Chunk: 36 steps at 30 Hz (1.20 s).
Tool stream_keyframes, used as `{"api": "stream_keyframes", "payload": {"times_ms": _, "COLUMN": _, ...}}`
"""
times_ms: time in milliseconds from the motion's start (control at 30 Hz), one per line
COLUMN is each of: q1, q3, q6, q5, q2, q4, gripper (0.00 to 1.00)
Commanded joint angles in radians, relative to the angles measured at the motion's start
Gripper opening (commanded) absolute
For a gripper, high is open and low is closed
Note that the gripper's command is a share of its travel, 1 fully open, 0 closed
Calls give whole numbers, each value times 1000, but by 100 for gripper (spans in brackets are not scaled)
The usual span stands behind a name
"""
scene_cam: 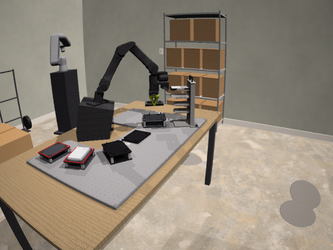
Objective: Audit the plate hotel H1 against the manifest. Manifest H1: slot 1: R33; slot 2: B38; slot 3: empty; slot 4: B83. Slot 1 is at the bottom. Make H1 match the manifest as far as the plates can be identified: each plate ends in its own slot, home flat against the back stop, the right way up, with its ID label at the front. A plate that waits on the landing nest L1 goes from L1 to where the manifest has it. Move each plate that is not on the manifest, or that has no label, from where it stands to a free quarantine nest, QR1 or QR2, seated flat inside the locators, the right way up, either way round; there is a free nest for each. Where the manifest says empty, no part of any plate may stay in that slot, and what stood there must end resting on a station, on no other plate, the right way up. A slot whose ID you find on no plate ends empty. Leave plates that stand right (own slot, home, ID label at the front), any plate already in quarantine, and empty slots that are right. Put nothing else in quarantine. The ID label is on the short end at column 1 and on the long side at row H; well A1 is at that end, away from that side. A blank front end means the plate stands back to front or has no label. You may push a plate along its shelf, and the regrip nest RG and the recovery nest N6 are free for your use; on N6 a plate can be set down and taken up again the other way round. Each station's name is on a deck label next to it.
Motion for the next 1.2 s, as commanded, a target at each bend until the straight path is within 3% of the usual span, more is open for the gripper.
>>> {"api": "stream_keyframes", "payload": {"times_ms": 0, "q1": 10, "q3": 39, "q6": 5, "q5": 3, "q2": -41, "q4": -55, "gripper": 86}}
{"api": "stream_keyframes", "payload": {"times_ms": 1133, "q1": 20, "q3": 198, "q6": 12, "q5": 7, "q2": -155, "q4": -327, "gripper": 86}}
{"api": "stream_keyframes", "payload": {"times_ms": 1167, "q1": -10, "q3": 193, "q6": 22, "q5": 0, "q2": -158, "q4": -326, "gripper": 86}}
